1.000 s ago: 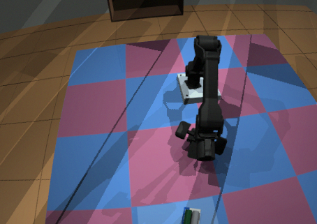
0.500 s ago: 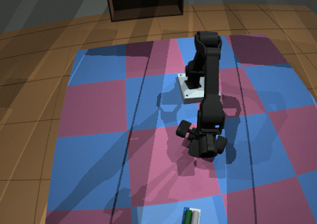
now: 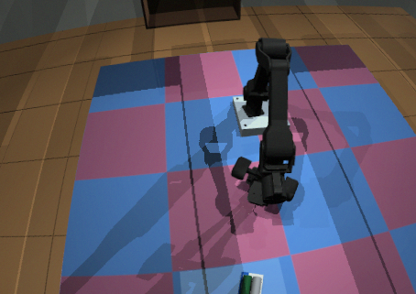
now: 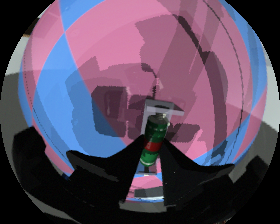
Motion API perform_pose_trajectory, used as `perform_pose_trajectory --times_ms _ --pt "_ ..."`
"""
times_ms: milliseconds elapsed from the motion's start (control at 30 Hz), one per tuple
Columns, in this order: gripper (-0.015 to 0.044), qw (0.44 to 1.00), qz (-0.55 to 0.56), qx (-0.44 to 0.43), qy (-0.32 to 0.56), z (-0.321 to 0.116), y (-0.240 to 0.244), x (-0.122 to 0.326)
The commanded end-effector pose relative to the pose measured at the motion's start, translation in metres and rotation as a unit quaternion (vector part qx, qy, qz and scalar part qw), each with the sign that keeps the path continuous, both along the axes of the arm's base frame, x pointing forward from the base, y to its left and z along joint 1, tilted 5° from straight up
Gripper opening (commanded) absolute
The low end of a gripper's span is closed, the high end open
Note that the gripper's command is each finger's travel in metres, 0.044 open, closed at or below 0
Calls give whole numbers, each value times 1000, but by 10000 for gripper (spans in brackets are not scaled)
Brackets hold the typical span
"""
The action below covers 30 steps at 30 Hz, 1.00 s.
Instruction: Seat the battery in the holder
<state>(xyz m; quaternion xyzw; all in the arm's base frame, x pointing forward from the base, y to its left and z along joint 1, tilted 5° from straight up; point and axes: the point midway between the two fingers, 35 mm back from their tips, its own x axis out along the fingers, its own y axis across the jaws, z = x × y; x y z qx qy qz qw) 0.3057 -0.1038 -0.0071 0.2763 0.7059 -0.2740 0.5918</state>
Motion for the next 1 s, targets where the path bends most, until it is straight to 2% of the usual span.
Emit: perform_pose_trajectory --times_ms 0,833,967 --pt "68 1000 -2 -6 -3 0 0 -1" --pt "68 1000 -2 -5 -4 1 8 -9" --pt "170 1000 -2 -5 -4 1 8 -9"
